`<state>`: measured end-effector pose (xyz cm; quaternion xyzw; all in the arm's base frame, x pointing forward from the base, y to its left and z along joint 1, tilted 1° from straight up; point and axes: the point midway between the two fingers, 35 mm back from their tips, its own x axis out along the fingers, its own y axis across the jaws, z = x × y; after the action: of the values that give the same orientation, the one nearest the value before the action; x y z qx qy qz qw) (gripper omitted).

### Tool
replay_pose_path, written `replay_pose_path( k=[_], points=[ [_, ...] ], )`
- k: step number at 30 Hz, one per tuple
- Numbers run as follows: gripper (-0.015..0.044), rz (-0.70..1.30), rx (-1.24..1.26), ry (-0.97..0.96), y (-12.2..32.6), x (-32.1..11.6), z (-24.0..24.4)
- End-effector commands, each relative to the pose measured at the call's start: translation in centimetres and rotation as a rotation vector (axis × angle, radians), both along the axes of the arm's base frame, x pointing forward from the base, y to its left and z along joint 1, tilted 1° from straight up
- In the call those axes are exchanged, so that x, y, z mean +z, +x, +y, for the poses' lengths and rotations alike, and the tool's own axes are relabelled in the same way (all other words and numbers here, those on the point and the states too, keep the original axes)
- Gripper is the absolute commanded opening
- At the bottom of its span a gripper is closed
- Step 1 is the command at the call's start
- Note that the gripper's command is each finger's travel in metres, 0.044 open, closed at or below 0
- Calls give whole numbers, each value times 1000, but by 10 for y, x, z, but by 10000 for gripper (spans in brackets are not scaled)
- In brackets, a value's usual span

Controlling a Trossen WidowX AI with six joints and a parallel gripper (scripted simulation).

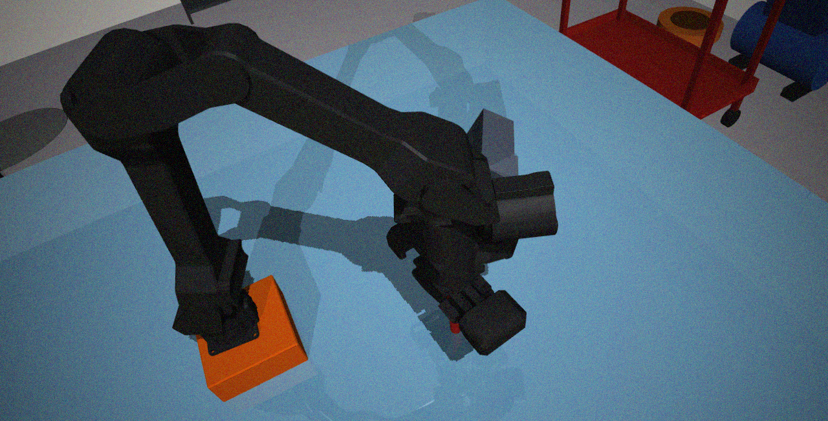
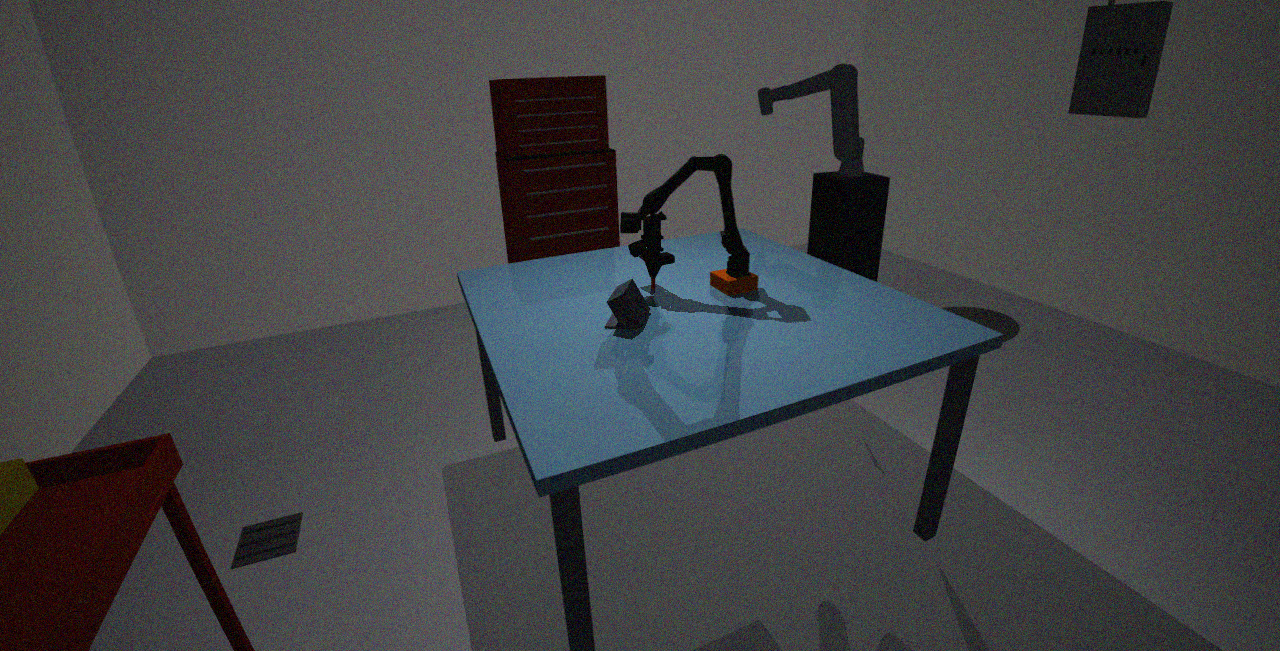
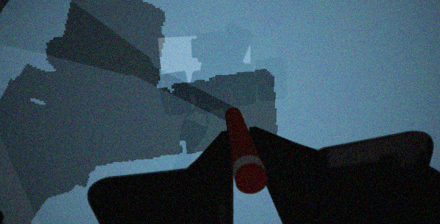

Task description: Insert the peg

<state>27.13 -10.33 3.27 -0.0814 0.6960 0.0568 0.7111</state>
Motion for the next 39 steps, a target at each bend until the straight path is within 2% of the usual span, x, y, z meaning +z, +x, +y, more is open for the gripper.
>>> replay_pose_path(
  k=[1,8,25,39],
  points=[
    [0,-1,0,-1,0,0,0],
    [0,-1,1,0,1,10,0],
    [0,5,6,7,-1,78,1],
    [0,16,56,-24,2,77,7]
  ],
)
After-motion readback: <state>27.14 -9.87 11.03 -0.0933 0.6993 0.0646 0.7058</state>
